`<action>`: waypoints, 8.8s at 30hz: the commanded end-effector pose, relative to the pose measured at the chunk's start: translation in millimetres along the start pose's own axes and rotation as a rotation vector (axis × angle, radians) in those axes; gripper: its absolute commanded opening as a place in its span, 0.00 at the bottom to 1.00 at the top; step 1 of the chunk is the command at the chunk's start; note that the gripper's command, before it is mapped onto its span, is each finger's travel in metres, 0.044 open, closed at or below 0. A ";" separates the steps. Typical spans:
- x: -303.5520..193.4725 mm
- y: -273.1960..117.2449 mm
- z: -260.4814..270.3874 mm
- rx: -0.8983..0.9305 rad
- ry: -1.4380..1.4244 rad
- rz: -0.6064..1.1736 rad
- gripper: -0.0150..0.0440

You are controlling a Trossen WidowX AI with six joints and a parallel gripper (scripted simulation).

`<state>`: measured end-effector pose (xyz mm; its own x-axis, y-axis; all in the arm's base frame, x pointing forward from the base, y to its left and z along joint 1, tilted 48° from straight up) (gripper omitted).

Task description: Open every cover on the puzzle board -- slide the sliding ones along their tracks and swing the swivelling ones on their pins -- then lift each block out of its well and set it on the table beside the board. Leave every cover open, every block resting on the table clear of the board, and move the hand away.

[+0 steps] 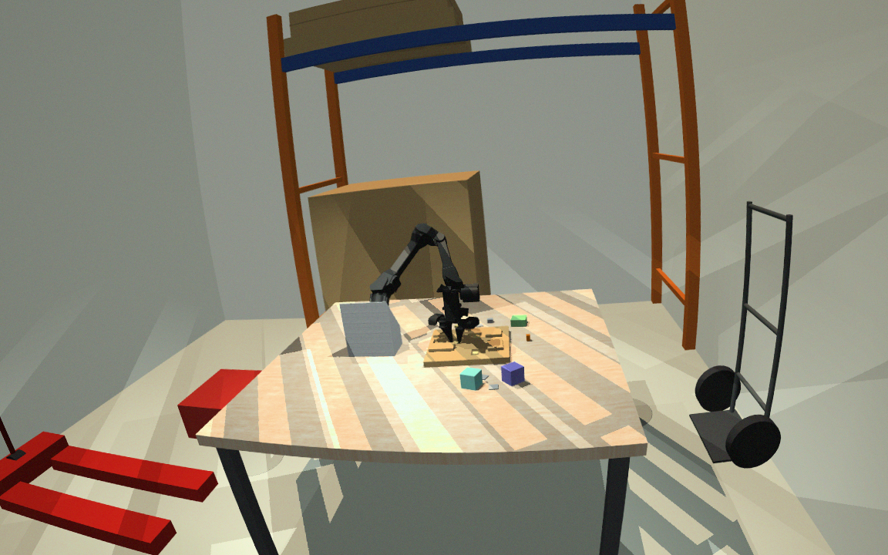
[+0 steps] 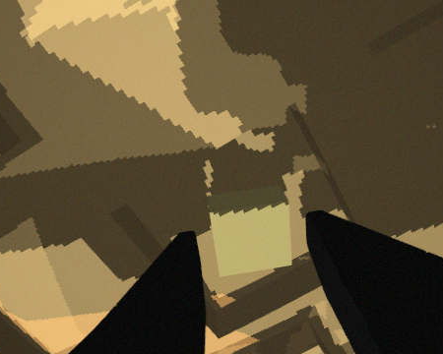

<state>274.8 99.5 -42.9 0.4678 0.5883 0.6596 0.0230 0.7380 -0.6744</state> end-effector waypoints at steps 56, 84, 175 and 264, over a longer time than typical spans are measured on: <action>-1.1 -46.7 -2.1 0.000 0.003 -0.002 0.39; 24.2 -91.5 12.1 -0.006 0.004 0.017 0.39; 141.0 -32.7 159.7 0.003 0.001 0.000 0.39; 132.5 -64.0 86.1 -0.033 0.283 0.033 0.25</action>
<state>244.6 166.4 121.9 0.6515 0.5224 0.5501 0.0272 0.7086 -0.7051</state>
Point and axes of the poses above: the point midway between the two fingers, 35 mm back from their tips, its own y axis out along the fingers, its own z axis across the jaws, x = y × z, the point moved 1 cm from there along -y, back along the fingers, and after that the axes turned 8 degrees about y, right-handed, at the moved point
